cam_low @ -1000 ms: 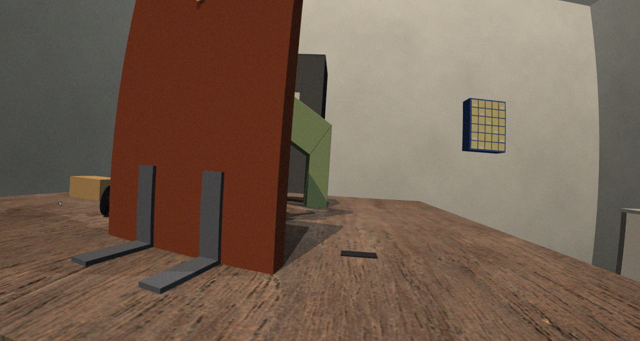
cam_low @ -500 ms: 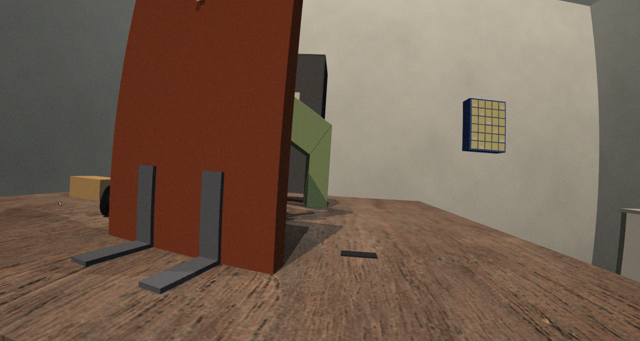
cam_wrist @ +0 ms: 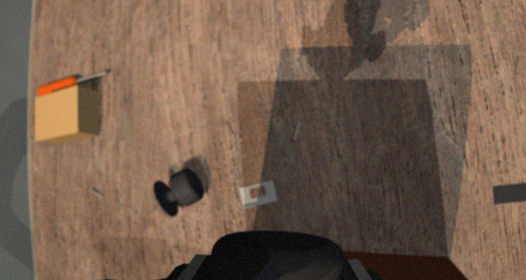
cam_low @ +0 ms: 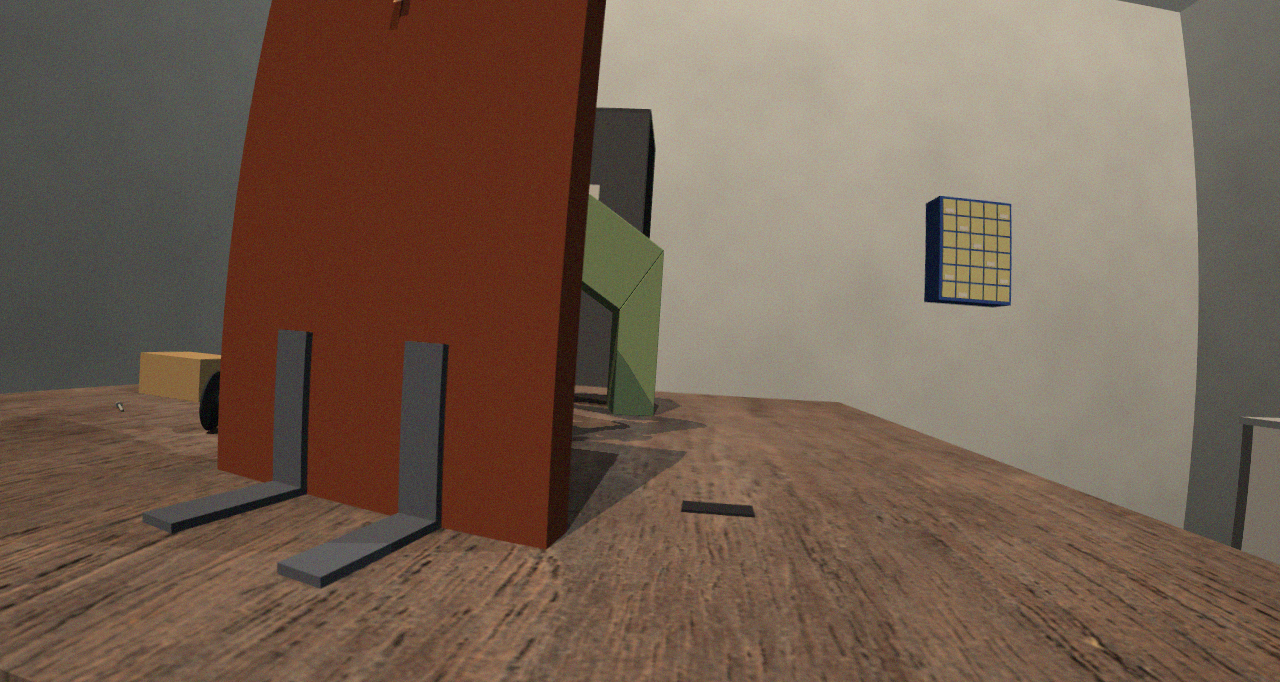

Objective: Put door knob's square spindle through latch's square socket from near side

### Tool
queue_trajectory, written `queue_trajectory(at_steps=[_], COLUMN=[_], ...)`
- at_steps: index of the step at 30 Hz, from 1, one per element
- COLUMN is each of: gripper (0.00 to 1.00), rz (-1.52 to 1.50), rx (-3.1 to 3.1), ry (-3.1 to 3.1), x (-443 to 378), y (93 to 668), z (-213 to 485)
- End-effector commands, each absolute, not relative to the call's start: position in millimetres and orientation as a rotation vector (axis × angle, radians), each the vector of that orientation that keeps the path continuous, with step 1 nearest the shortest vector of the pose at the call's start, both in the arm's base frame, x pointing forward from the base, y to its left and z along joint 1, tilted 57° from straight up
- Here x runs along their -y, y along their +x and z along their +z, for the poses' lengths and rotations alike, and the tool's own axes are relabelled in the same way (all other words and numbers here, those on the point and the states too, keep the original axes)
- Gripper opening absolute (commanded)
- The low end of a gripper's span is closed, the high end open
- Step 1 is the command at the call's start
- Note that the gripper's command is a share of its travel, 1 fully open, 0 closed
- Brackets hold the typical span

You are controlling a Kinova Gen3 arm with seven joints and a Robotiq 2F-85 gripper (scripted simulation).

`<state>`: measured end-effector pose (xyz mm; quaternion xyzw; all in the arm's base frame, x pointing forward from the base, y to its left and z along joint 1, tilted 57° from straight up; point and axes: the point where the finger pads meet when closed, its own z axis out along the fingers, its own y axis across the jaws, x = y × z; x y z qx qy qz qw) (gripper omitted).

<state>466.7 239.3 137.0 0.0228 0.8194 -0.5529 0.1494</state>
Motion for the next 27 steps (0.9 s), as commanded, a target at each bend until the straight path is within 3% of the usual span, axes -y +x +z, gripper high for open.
queue_trajectory(at_steps=[1,27], gripper=[0.63,0.63], rz=[-1.601,-1.602], rx=[-2.345,-2.345], ry=[0.057,0.058], x=[-238.3,-239.0], y=[468.8,473.4], z=[140.7,142.2])
